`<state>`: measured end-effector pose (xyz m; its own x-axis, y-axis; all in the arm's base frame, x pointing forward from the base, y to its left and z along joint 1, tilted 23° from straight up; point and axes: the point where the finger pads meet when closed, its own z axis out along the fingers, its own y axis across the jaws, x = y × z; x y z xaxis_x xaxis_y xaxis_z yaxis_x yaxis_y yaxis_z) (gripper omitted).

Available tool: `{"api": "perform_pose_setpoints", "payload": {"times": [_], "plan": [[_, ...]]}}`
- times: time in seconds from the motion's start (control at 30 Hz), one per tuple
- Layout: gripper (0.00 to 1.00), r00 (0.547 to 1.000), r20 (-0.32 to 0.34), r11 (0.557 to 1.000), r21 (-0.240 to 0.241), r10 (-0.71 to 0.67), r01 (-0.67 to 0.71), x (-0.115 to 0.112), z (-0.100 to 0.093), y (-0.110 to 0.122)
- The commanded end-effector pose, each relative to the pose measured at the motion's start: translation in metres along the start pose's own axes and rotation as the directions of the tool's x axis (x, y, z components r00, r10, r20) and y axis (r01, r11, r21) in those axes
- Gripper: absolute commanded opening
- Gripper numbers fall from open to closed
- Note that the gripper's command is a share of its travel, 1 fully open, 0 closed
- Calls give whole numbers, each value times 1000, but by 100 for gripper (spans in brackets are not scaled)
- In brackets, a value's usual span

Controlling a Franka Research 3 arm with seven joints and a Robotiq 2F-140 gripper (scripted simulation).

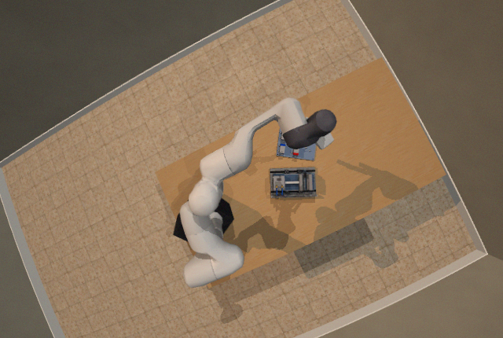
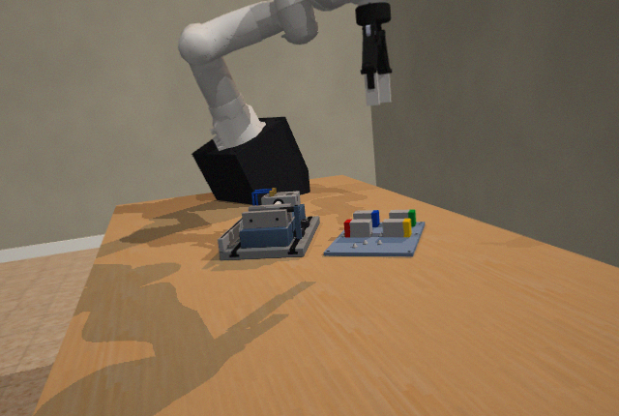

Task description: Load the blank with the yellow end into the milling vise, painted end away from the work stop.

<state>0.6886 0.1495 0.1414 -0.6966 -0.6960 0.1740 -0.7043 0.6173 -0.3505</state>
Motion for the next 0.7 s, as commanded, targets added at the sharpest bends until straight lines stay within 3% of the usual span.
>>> {"api": "perform_pose_setpoints", "payload": {"times": [0.0,0.67], "plan": [[100,1000,-3,1000,2,-5,5,1,0,1],[100,1000,0,1000,0,0,0,0,0,1]]}}
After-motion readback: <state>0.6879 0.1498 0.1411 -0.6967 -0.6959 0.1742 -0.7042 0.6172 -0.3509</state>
